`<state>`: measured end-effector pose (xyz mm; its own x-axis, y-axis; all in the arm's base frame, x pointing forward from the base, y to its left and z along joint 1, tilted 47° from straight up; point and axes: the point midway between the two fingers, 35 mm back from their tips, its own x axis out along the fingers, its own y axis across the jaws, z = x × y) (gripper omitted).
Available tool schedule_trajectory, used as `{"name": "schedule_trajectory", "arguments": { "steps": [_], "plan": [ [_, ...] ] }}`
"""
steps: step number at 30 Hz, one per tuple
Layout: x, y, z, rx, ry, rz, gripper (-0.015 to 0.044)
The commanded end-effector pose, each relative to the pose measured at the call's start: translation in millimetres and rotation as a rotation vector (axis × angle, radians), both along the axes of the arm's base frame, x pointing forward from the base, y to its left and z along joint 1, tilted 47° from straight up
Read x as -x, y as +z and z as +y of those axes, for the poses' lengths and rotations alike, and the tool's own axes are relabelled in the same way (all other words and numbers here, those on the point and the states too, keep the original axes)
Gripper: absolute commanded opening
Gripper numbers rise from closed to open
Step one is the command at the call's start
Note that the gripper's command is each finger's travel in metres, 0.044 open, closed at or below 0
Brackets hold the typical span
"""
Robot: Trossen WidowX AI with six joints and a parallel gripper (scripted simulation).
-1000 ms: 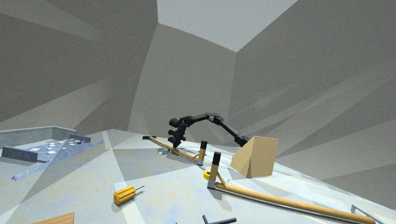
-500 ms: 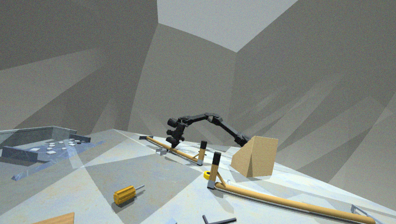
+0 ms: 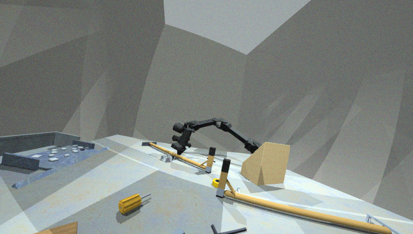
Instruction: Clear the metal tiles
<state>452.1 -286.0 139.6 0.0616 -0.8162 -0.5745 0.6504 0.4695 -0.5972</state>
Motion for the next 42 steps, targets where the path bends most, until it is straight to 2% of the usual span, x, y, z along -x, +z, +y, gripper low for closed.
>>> {"name": "schedule_trajectory", "arguments": {
  "steps": [1,13,42],
  "plan": [
    [-5.0,-4.2,2.9,-0.003,0.002,0.0,0.0],
    [-14.6,-10.0,7.1,-0.003,0.003,0.0,0.0],
    [-19.5,60.5,76.3,-0.003,0.0,-0.001,0.0]
  ]
}}
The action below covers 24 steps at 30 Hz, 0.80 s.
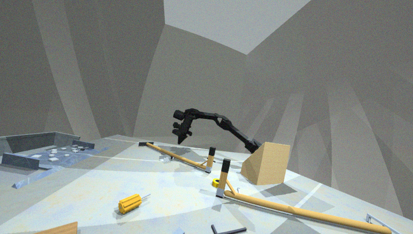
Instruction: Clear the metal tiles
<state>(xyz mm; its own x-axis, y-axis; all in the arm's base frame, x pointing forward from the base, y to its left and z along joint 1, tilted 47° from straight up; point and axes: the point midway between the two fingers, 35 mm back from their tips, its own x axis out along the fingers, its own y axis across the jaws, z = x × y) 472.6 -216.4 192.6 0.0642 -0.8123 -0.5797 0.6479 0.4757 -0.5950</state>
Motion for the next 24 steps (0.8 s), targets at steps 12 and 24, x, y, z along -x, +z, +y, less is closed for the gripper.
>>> {"name": "schedule_trajectory", "arguments": {
  "steps": [12,24],
  "plan": [
    [25.5,33.5,6.3,0.004,-0.004,-0.001,0.0],
    [28.4,27.0,-5.1,0.0,0.003,0.007,0.0]
  ]
}}
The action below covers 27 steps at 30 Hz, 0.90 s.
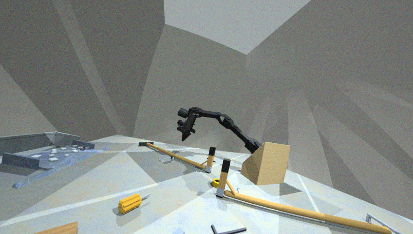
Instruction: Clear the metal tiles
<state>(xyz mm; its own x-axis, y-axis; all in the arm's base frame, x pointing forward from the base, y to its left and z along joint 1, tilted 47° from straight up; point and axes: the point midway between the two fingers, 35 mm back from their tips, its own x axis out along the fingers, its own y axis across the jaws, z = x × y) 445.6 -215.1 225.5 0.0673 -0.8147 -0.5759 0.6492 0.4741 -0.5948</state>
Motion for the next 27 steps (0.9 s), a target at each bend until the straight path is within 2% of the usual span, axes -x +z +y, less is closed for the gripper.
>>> {"name": "schedule_trajectory", "arguments": {
  "steps": [1,27],
  "plan": [
    [1.3,-7.5,-8.1,-0.005,0.002,0.012,0.0],
    [4.9,-48.6,-54.6,-0.011,0.034,0.046,0.0]
  ]
}}
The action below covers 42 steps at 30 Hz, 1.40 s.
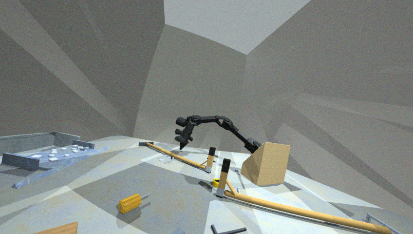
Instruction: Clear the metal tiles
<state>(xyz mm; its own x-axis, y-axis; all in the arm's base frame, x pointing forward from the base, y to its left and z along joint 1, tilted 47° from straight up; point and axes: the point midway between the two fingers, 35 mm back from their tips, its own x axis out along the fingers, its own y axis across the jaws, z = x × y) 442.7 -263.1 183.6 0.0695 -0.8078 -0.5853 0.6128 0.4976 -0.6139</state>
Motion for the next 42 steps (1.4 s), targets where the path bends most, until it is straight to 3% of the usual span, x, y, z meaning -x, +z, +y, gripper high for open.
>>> {"name": "schedule_trajectory", "arguments": {
  "steps": [1,16,42],
  "plan": [
    [2.4,-8.3,-8.4,-0.003,0.007,0.01,0.0],
    [10.0,-30.1,-33.2,0.001,0.027,0.029,0.0],
    [-10.0,-40.0,-26.5,-0.001,0.026,0.028,0.0]
  ]
}}
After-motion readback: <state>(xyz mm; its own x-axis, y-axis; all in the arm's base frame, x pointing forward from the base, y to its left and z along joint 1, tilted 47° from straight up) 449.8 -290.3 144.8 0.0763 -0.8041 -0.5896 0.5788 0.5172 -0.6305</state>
